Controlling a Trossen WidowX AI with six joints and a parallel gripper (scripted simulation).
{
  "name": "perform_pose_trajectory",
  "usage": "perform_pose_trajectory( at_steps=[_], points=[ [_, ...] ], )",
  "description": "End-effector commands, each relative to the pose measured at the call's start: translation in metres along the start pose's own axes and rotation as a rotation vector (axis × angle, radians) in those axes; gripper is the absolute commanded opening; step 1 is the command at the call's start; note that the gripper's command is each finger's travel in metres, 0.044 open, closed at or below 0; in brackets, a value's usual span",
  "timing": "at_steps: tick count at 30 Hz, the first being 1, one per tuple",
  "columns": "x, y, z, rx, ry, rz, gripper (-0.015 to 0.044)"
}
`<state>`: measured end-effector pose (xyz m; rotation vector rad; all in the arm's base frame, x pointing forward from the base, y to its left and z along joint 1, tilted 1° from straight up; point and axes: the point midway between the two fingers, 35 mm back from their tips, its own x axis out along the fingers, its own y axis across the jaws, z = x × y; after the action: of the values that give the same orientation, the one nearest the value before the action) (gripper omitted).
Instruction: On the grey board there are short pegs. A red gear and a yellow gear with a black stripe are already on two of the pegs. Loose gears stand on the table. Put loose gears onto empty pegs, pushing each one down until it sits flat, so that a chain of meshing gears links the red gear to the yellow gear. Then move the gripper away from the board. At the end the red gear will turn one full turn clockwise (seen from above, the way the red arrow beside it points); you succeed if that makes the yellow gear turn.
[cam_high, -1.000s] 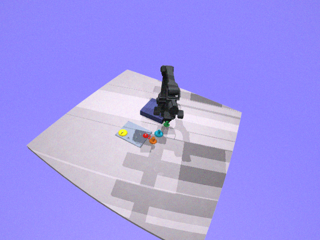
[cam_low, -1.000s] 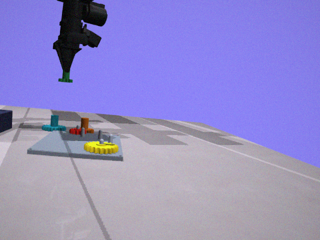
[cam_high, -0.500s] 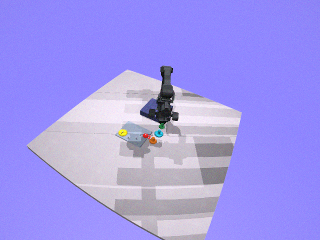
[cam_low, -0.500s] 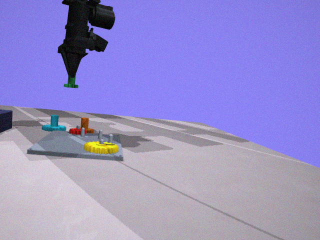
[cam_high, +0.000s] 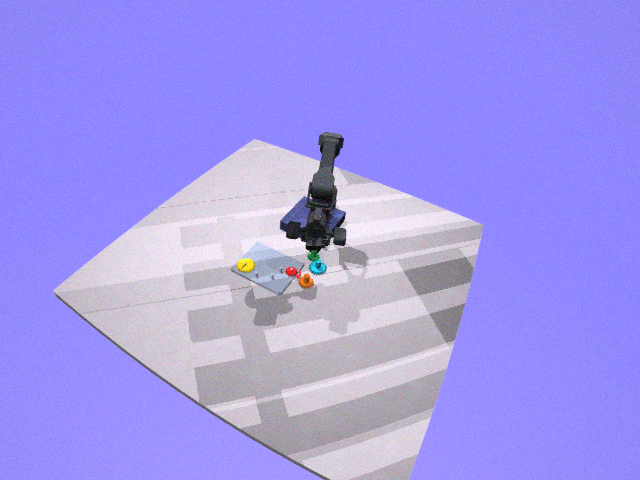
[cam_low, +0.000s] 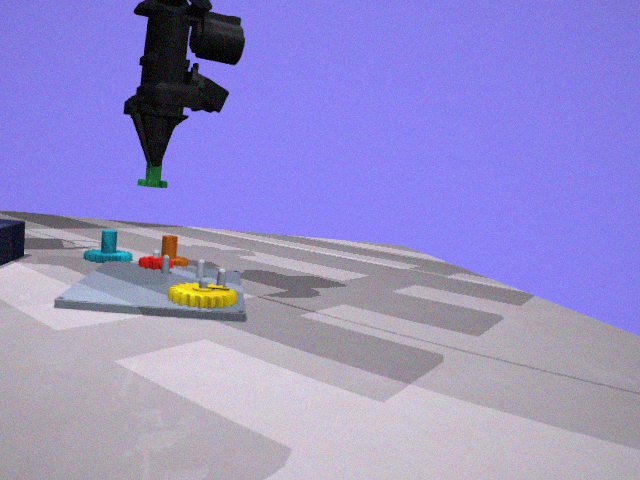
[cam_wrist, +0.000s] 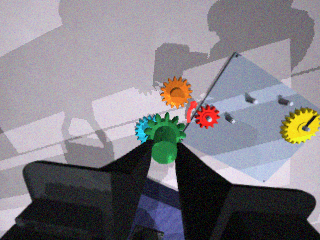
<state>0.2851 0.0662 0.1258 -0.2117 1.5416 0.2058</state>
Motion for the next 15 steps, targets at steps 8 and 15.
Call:
perform_pose_trajectory(
  at_steps=[8,15],
  points=[
    [0.011,-0.023,0.003,-0.004,0.002,0.0,0.0],
    [0.017,-0.039,0.004,-0.005,0.001,-0.002,0.0]
  ],
)
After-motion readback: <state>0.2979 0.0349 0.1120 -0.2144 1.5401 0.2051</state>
